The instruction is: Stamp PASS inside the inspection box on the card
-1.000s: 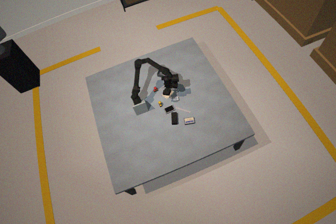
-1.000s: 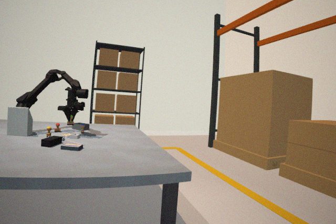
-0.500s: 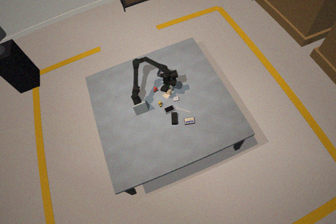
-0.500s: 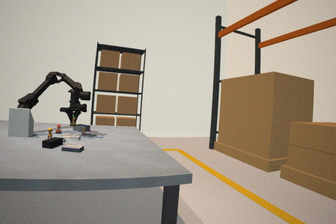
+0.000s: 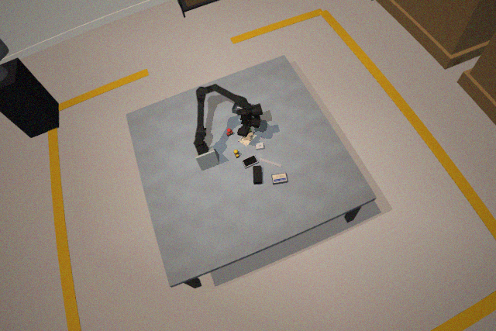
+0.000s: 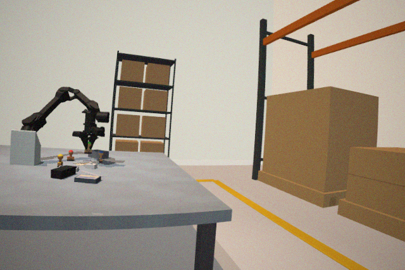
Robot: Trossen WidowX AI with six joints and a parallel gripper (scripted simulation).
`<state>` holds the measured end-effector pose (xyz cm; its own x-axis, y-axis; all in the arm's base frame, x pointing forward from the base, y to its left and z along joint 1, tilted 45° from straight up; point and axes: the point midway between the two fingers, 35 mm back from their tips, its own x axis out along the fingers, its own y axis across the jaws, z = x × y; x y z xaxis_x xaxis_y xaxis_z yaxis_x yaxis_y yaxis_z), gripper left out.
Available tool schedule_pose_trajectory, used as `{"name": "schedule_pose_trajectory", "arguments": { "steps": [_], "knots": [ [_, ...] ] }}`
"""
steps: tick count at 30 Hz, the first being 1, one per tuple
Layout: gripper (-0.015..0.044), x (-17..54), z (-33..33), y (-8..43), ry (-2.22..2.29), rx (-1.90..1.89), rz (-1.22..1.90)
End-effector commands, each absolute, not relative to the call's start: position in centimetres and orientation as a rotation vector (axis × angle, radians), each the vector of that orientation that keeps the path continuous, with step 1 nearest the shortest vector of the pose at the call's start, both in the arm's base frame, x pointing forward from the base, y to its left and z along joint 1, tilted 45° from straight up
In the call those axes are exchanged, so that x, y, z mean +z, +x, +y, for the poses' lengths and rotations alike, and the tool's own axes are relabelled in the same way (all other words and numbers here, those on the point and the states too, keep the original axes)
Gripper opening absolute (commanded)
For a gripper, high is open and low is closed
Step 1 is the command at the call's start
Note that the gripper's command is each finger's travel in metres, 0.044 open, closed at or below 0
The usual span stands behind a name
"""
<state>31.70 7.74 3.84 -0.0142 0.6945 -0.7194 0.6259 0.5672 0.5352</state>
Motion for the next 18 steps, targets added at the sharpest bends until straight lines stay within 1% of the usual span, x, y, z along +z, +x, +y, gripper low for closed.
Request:
{"name": "schedule_pose_trajectory", "arguments": {
  "steps": [1,18],
  "knots": [
    [0.0000,3.59,7.99,31.69,1.113,0.077,1.702],
    [0.0000,2.77,8.78,31.71,1.112,0.076,1.701]
  ]
}}
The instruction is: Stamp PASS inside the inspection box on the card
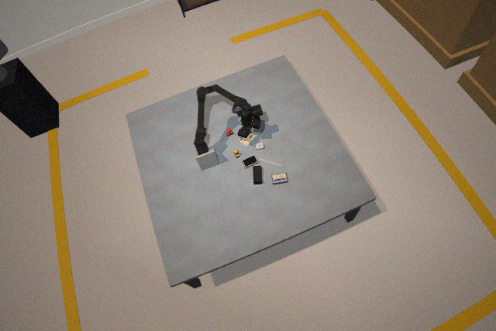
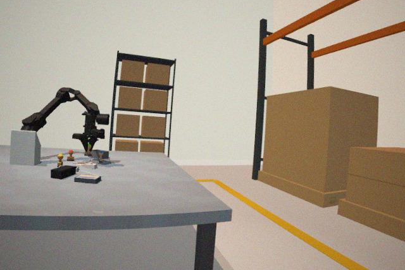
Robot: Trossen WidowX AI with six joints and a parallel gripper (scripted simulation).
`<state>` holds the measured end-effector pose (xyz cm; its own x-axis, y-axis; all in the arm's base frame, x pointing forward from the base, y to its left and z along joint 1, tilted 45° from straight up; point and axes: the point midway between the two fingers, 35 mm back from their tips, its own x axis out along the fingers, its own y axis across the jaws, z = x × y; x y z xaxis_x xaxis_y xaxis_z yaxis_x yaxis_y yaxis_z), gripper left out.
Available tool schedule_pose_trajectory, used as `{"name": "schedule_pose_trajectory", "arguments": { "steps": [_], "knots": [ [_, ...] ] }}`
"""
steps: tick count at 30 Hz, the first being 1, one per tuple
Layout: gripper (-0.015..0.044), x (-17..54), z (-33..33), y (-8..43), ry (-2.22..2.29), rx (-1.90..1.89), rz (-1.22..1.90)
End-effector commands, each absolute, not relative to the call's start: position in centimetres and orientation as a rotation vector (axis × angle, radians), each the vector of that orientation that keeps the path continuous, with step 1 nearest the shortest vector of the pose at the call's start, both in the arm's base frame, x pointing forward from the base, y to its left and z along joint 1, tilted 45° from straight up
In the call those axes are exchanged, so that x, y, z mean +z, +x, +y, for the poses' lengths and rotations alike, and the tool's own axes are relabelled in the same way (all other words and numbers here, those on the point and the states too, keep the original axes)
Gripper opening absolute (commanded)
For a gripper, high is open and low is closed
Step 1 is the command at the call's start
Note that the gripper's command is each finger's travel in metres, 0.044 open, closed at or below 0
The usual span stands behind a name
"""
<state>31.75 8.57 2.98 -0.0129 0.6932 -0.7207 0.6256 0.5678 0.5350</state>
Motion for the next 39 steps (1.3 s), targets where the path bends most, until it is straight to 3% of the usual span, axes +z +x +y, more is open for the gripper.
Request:
{"name": "schedule_pose_trajectory", "arguments": {
  "steps": [1,39],
  "knots": [
    [0.0000,2.7,8.8,31.7,1.112,0.076,1.701],
    [0.0000,1.0,10.6,31.6,1.112,0.076,1.698]
  ]
}}
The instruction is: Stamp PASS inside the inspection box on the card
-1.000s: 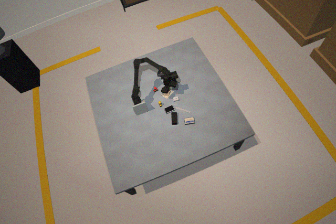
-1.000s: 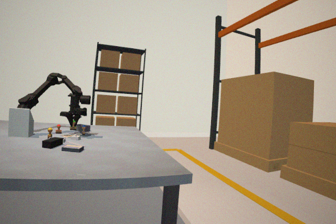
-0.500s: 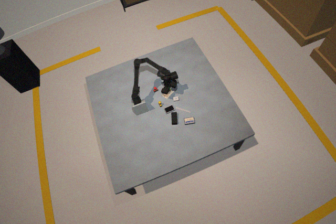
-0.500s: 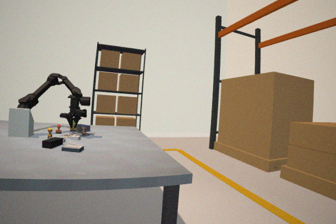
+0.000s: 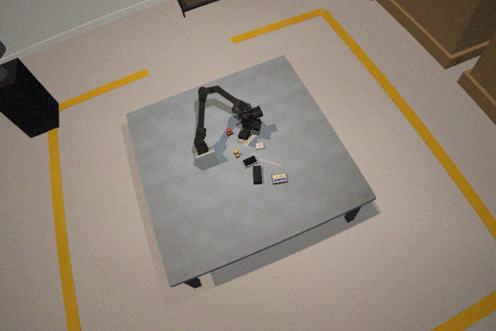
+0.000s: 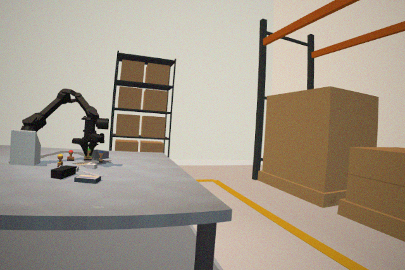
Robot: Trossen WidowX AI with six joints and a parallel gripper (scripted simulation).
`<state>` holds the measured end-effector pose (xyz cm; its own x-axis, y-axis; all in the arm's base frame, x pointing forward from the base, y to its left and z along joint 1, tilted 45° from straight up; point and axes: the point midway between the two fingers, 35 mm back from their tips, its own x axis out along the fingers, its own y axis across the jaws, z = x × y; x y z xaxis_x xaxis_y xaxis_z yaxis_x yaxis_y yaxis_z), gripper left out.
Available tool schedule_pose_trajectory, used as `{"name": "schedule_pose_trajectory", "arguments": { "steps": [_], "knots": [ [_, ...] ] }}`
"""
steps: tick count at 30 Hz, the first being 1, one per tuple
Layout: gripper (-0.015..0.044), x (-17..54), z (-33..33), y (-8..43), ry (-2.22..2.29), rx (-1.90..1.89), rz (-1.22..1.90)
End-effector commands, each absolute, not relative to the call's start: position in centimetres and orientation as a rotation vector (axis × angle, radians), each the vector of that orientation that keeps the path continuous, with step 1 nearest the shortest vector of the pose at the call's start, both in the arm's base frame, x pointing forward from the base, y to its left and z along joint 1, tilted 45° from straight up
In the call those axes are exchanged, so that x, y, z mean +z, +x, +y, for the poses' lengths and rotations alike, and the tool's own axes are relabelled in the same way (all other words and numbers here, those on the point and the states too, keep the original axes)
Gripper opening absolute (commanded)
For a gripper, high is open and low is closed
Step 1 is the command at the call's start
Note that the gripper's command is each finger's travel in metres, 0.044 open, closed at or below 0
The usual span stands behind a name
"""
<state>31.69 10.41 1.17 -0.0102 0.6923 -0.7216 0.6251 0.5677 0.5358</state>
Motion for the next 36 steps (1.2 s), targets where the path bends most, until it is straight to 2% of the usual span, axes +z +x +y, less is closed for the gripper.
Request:
{"name": "schedule_pose_trajectory", "arguments": {
  "steps": [1,36],
  "knots": [
    [0.0000,0.9,10.7,31.6,1.112,0.076,1.698],
    [0.0000,-0.1,11.8,31.4,1.115,0.079,1.696]
  ]
}}
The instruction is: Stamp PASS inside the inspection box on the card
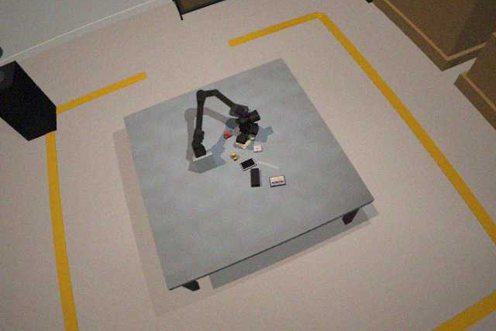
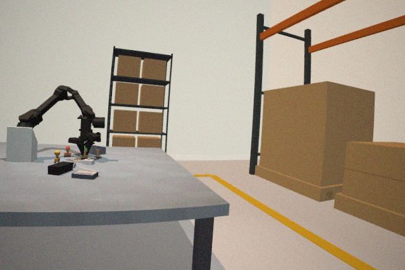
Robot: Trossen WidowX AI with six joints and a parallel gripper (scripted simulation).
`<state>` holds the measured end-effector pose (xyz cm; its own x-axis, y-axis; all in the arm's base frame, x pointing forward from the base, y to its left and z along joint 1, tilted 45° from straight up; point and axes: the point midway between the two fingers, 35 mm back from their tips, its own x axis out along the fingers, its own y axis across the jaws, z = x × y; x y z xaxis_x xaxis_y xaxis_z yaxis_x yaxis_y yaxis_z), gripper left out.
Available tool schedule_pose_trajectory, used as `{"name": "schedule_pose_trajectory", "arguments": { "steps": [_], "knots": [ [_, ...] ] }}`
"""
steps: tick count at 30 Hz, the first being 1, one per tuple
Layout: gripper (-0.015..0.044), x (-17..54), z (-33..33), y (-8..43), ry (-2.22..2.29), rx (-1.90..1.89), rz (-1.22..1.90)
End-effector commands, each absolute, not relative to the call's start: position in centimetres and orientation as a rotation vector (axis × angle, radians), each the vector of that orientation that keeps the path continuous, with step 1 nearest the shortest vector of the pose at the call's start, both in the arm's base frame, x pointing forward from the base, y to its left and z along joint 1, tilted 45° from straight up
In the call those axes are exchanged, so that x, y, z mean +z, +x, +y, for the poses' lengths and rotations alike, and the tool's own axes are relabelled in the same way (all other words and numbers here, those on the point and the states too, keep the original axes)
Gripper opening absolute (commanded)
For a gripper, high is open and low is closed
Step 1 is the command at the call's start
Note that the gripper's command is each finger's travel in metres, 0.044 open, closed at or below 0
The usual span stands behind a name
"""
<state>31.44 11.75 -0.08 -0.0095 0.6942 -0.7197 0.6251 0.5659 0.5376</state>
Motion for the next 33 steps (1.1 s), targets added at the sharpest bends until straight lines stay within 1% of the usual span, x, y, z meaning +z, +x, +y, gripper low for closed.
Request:
{"name": "schedule_pose_trajectory", "arguments": {
  "steps": [1,33],
  "knots": [
    [0.0000,-0.15,11.84,31.44,1.115,0.079,1.696],
    [0.0000,-0.42,12.11,31.43,1.115,0.079,1.696]
  ]
}}
